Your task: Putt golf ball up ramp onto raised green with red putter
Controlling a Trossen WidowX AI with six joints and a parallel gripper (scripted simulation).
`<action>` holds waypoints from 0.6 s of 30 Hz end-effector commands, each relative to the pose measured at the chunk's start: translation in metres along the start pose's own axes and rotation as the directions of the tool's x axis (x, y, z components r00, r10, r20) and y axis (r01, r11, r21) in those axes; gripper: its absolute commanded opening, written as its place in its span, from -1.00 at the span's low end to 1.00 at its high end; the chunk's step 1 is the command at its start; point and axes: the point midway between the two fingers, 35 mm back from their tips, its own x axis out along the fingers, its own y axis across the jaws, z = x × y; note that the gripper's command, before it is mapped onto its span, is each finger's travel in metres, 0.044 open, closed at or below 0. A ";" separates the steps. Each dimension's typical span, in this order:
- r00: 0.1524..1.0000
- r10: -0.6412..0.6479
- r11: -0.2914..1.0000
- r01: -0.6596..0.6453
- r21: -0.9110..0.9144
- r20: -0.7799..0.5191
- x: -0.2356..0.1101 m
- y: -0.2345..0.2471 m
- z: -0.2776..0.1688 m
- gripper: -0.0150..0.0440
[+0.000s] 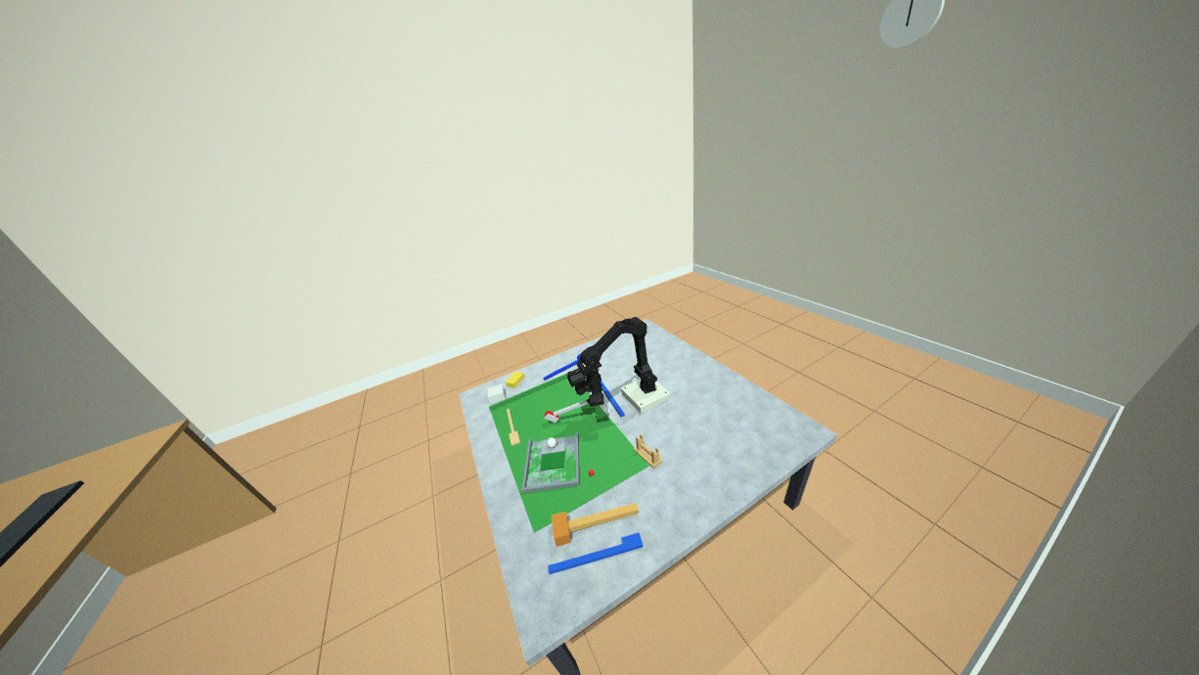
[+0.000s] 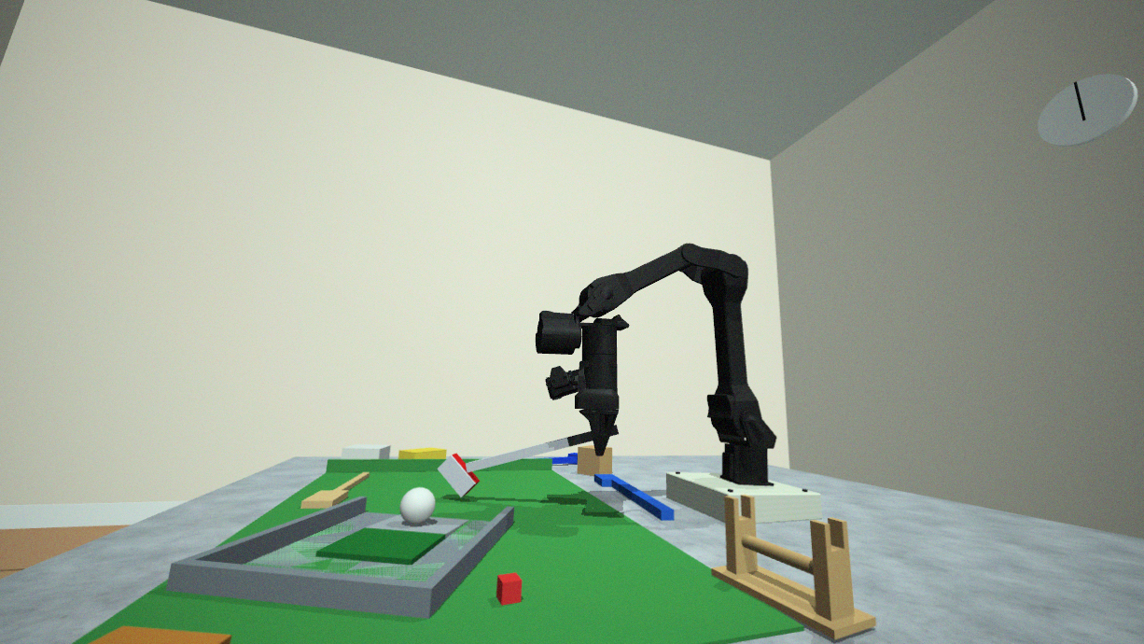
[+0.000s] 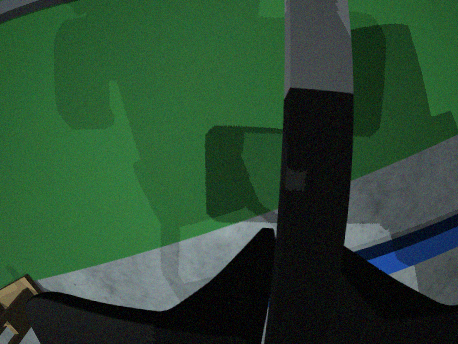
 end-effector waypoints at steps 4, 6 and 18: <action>1.000 0.009 1.000 -0.009 0.003 0.020 -0.038 0.002 0.003 -0.49; 1.000 0.009 1.000 -0.009 0.003 0.020 -0.047 0.002 0.002 -0.49; 1.000 0.005 1.000 -0.005 -0.001 0.013 -0.043 0.001 0.001 -0.49</action>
